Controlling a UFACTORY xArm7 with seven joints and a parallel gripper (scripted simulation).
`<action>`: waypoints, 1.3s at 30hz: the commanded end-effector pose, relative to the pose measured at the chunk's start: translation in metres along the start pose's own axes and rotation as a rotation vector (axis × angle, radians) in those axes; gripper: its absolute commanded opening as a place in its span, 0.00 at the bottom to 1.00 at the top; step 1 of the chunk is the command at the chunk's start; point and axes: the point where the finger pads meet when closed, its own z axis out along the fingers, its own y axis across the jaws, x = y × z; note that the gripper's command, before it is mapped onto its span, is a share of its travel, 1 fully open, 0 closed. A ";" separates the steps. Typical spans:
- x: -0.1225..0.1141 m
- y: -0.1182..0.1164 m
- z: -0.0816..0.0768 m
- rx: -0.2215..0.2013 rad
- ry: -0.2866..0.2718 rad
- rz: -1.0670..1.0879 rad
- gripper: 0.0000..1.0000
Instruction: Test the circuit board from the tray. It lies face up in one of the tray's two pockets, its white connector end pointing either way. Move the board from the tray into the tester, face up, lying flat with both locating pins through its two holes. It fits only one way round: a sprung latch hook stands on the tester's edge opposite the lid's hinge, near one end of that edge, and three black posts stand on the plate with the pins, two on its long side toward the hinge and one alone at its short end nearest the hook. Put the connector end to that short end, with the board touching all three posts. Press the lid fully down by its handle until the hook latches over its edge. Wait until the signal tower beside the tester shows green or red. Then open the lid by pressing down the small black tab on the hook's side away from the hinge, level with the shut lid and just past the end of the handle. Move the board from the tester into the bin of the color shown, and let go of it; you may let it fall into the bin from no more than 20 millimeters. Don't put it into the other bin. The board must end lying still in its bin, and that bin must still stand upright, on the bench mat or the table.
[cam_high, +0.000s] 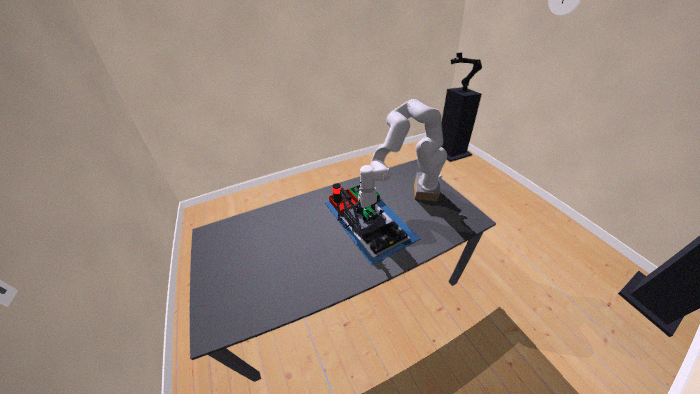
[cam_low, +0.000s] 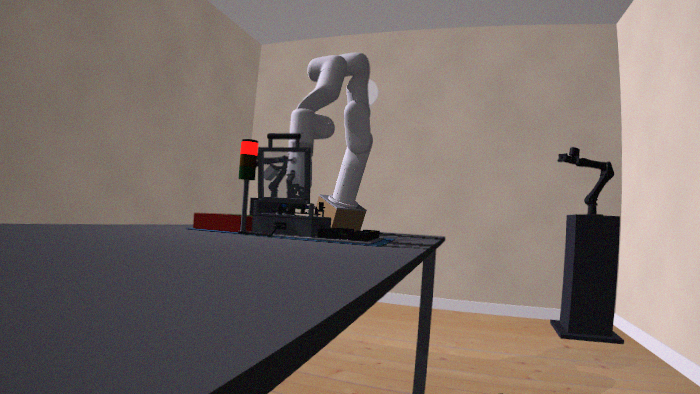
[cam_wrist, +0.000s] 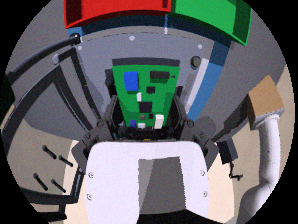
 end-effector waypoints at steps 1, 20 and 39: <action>0.001 -0.001 -0.002 0.003 0.001 0.000 0.79; 0.001 -0.001 -0.006 0.003 0.001 0.000 0.79; 0.001 -0.001 -0.011 0.003 0.001 0.000 0.79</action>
